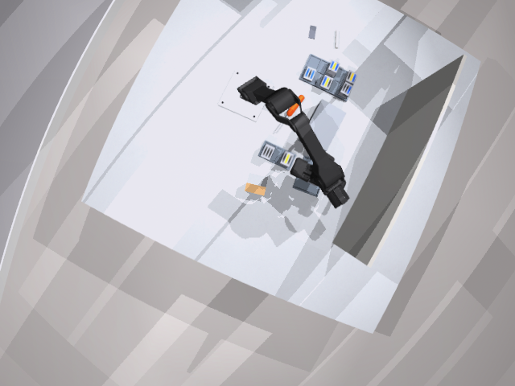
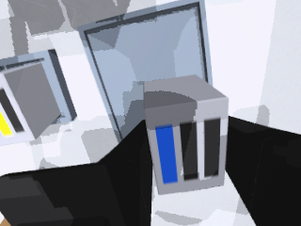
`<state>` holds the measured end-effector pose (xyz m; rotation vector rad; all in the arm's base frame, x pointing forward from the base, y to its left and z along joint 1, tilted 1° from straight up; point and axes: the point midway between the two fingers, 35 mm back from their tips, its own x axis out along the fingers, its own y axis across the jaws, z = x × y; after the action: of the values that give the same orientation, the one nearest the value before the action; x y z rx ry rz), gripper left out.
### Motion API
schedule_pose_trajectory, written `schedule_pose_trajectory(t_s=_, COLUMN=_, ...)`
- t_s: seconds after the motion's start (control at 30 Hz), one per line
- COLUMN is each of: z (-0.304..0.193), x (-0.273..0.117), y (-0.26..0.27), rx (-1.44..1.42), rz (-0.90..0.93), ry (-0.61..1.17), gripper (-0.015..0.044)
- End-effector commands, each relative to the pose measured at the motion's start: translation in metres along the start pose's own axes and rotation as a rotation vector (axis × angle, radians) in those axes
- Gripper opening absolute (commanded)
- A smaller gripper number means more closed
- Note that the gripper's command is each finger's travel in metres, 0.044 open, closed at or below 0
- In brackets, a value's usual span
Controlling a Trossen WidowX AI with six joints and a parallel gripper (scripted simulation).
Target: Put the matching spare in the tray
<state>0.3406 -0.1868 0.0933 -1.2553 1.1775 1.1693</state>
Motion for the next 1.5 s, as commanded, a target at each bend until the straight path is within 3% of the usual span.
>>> schedule_pose_trajectory(t_s=0.0, z=0.002, x=0.004, y=0.001, rx=-0.004, rz=0.001, ry=-0.007, gripper=0.0000)
schedule_pose_trajectory(t_s=1.47, z=0.005, x=0.034, y=0.006, rx=-0.004, rz=0.002, ry=-0.007, gripper=0.0000)
